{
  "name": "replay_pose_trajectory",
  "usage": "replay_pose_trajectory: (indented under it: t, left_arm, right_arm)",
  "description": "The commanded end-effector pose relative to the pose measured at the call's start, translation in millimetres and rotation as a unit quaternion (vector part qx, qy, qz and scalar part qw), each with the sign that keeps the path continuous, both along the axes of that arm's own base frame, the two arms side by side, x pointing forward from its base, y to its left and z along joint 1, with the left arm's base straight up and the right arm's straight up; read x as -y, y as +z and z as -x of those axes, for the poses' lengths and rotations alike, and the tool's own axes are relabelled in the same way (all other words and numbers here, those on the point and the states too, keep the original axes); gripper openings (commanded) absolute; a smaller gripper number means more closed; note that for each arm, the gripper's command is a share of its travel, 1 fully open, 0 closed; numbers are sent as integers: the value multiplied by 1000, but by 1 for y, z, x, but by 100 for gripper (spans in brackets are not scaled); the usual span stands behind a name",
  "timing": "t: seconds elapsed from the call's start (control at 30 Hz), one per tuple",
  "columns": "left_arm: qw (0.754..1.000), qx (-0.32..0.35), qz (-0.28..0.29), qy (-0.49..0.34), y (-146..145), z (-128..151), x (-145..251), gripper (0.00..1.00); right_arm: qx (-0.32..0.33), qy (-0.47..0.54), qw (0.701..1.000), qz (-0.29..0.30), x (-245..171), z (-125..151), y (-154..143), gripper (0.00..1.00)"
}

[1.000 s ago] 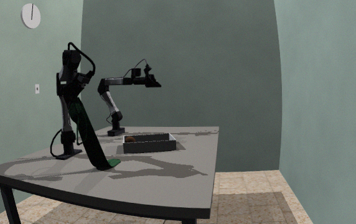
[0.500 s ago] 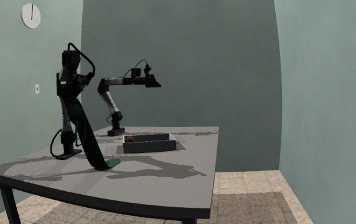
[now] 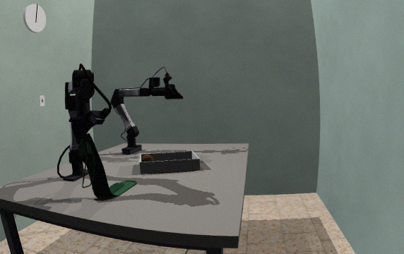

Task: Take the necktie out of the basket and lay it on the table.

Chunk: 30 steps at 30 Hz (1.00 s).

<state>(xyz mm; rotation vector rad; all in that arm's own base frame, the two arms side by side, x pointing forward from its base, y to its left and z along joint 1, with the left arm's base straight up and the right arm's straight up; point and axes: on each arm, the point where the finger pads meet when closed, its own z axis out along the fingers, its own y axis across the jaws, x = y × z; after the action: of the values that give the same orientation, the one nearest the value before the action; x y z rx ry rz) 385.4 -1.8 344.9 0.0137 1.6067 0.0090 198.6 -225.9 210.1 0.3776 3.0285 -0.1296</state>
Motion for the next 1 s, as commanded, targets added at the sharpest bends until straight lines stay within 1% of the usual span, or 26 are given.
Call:
replay_pose_trajectory:
  t: [0.0, 0.33, 0.4, 0.57, 0.73, 0.87, 0.97]
  left_arm:
    - [1000, 3, 0, 0, 1, 0, 0, 100]
    - [1000, 3, 0, 0, 1, 0, 0, 100]
    - [1000, 3, 0, 0, 1, 0, 0, 100]
    - [1000, 3, 0, 0, 1, 0, 0, 100]
    - [1000, 3, 0, 0, 1, 0, 0, 100]
    - [1000, 3, 0, 0, 1, 0, 0, 100]
    - [1000, 3, 0, 0, 1, 0, 0, 100]
  right_arm:
    - [-48, -3, 997, -58, 2, 0, -25, 5]
    - [-48, -3, 997, -58, 1, 2, -98, 5]
    - [-48, -3, 997, -58, 1, 2, -98, 5]
    - [-48, -3, 997, -58, 0, 2, -128, 5]
    - [-48, -3, 997, -58, 0, 3, -149, 5]
    - [-48, -3, 997, -58, 0, 3, -158, 5]
    - [-48, -3, 997, -58, 0, 3, -159, 5]
